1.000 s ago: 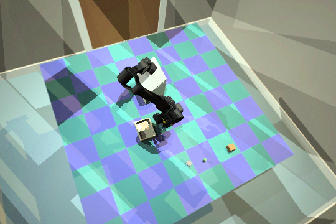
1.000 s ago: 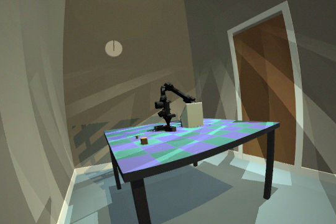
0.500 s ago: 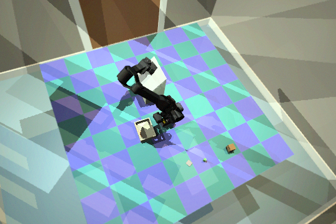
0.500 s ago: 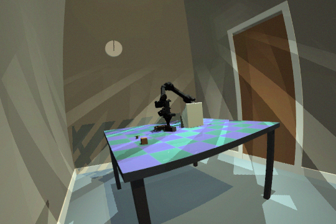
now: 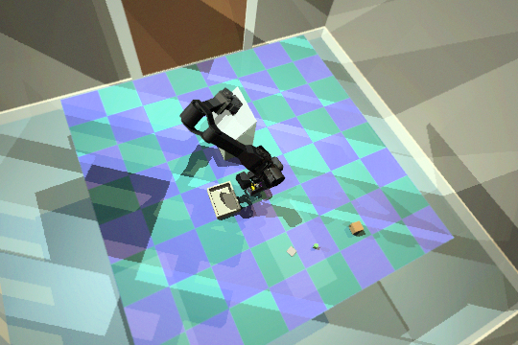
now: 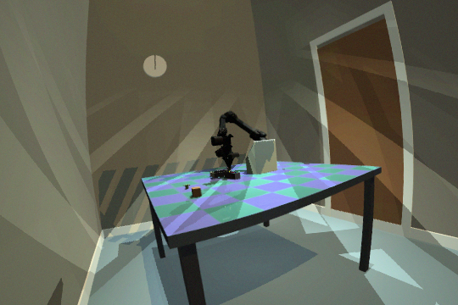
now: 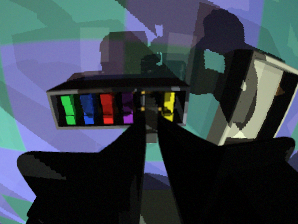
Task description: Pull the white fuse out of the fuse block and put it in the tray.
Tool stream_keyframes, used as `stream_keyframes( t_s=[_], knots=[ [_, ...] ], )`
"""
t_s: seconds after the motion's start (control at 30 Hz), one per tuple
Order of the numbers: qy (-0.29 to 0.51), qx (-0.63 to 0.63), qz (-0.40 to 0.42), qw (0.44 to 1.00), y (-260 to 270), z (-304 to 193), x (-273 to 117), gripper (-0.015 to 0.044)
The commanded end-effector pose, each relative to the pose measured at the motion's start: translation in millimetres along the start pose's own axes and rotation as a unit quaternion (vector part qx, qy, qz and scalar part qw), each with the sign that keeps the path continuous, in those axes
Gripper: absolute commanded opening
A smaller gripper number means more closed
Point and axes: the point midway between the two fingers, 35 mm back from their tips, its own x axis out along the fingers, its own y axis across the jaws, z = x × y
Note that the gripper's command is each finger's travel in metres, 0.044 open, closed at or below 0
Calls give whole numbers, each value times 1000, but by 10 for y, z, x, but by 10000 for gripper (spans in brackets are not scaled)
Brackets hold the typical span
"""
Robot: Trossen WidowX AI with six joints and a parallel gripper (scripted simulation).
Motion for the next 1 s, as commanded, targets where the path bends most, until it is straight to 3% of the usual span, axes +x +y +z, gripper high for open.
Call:
stream_keyframes(
  t_s=[0.0,0.97],
  knots=[
    [0,3,2,1000,-1,6,-19,0],
    [0,2,4,1000,-104,17,-295,0]
  ],
)
